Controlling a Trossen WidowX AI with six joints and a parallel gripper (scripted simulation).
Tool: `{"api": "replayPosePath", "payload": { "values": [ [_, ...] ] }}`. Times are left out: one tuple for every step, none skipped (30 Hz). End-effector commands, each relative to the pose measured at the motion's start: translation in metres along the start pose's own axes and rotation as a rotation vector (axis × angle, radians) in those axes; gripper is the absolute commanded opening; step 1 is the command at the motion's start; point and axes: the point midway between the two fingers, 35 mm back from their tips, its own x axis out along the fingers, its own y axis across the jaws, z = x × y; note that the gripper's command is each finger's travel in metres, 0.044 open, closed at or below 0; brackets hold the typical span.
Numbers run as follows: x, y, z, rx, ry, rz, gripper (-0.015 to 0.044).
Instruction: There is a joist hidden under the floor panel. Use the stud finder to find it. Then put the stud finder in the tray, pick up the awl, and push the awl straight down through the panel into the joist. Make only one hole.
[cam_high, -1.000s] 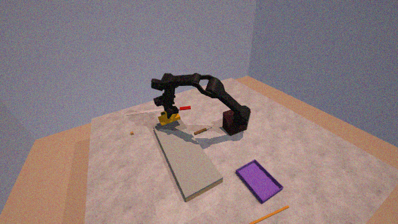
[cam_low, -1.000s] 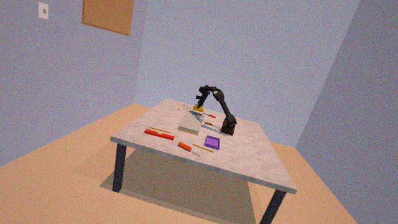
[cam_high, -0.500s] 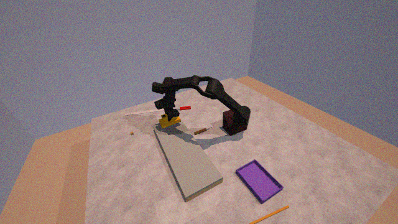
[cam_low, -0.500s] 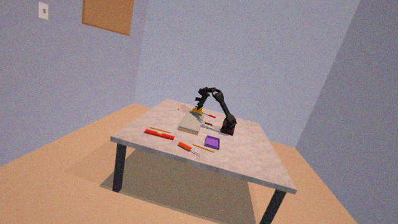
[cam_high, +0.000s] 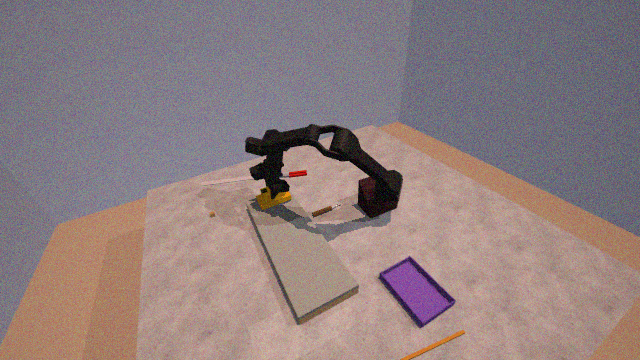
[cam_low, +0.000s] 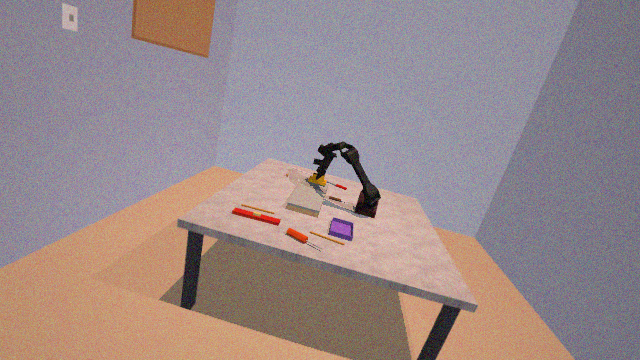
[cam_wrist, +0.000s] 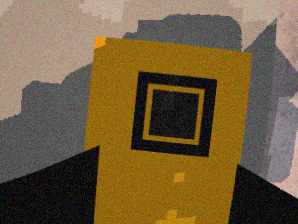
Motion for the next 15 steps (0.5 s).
{"api": "replayPosePath", "payload": {
  "values": [
    [0.004,0.0,-0.001,0.003,-0.008,0.001,0.0],
    [0.005,0.0,-0.001,0.002,-0.009,0.001,0.0],
    [0.007,0.0,-0.002,0.002,-0.009,0.001,0.0],
    [0.007,0.0,-0.002,0.002,-0.009,0.001,0.0],
    [0.008,0.0,-0.002,0.002,-0.009,0.001,0.0],
    [0.008,0.002,-0.002,0.002,-0.009,0.002,0.0],
    [0.008,0.005,-0.002,0.002,-0.009,0.002,0.0],
    [0.008,0.008,-0.002,0.002,-0.009,0.002,0.0],
    [0.008,0.011,-0.002,0.002,-0.009,0.002,0.0],
    [0.008,0.014,-0.002,0.002,-0.008,0.002,0.0],
    [0.008,0.017,-0.002,0.002,-0.008,0.002,0.0],
    [0.008,0.021,-0.002,0.003,-0.008,0.003,0.0],
    [0.008,0.024,-0.002,0.003,-0.008,0.003,0.0],
    [0.008,0.027,-0.002,0.003,-0.008,0.003,0.0],
    [0.008,0.03,-0.002,0.003,-0.008,0.003,0.0]
  ]
}}
